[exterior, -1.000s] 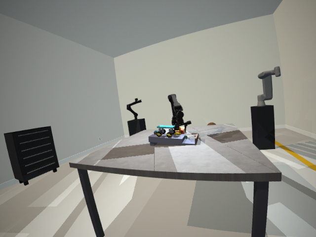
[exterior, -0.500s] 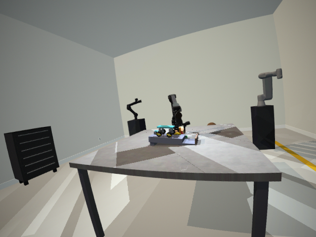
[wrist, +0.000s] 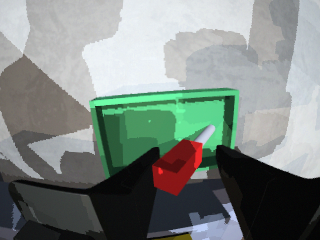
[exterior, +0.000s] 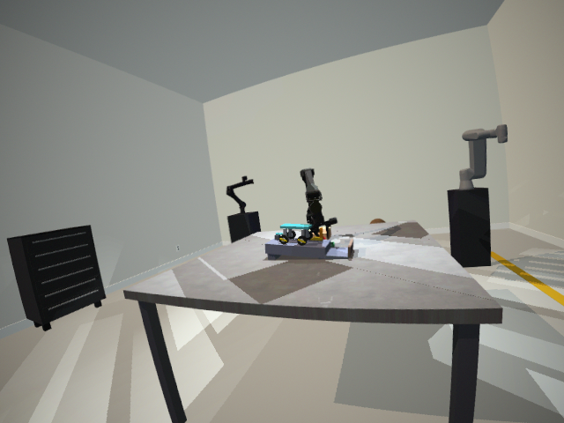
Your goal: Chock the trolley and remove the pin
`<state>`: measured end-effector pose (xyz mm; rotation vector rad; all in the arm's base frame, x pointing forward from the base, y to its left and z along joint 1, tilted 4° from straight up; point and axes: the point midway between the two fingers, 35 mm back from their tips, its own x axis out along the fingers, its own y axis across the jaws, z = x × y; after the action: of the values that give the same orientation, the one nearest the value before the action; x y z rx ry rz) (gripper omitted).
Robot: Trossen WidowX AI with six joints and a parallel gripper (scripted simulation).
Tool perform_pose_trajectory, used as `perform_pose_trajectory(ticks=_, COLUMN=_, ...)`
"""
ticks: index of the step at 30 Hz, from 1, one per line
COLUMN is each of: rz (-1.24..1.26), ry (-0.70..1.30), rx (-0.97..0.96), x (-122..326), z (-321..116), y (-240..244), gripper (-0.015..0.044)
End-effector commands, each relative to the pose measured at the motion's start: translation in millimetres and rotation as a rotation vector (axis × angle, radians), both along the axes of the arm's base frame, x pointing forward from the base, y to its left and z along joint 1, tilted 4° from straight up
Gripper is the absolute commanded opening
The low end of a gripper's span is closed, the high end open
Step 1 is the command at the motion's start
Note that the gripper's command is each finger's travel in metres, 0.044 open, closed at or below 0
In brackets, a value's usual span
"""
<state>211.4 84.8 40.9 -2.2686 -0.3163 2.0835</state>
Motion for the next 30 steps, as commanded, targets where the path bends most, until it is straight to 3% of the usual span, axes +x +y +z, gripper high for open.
perform_pose_trajectory(ticks=1, rz=0.006, ry=-0.001, rx=0.004, x=0.3, z=-1.5, y=-1.7, gripper=0.0190)
perform_pose_trajectory(ticks=30, rz=0.006, ry=-0.001, rx=0.003, x=3.5, z=-15.5, y=-18.4, gripper=0.0190)
